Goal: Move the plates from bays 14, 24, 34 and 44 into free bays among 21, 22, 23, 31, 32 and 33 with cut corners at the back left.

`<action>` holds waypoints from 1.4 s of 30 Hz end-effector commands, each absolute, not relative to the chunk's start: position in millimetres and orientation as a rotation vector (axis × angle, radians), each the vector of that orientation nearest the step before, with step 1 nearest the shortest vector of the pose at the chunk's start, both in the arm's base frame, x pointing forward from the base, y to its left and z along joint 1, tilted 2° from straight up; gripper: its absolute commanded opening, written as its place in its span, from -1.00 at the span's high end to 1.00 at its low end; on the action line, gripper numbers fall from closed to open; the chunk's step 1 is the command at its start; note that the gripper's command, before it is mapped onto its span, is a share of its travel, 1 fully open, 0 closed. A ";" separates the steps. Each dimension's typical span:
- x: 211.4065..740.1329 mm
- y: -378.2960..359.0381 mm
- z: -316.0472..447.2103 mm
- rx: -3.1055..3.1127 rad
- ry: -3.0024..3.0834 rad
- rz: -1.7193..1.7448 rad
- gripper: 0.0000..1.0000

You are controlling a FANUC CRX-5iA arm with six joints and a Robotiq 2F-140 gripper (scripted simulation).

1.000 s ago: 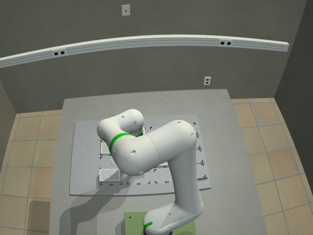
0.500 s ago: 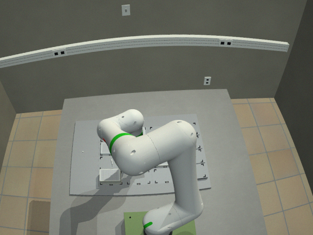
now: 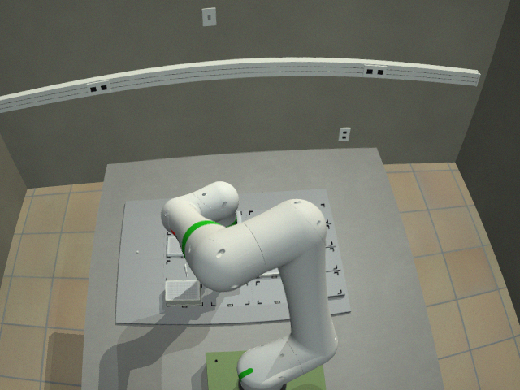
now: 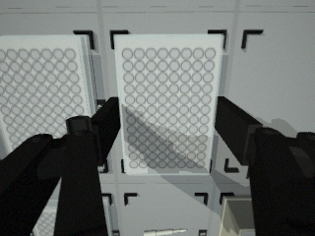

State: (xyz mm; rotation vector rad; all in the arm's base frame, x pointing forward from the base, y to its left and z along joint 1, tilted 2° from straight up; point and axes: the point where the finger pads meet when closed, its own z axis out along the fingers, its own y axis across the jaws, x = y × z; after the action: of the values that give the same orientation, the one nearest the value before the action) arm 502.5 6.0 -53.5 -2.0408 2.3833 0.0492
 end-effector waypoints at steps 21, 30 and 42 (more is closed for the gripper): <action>503.3 6.0 -53.5 -2.040 2.382 0.047 0.80; 503.3 6.0 -53.5 -2.040 2.382 0.047 -0.40; 503.3 6.0 -53.5 -2.040 2.382 0.047 -0.40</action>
State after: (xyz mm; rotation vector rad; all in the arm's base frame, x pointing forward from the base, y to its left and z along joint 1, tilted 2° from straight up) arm 502.5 6.0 -54.4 -2.0408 2.3833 0.0492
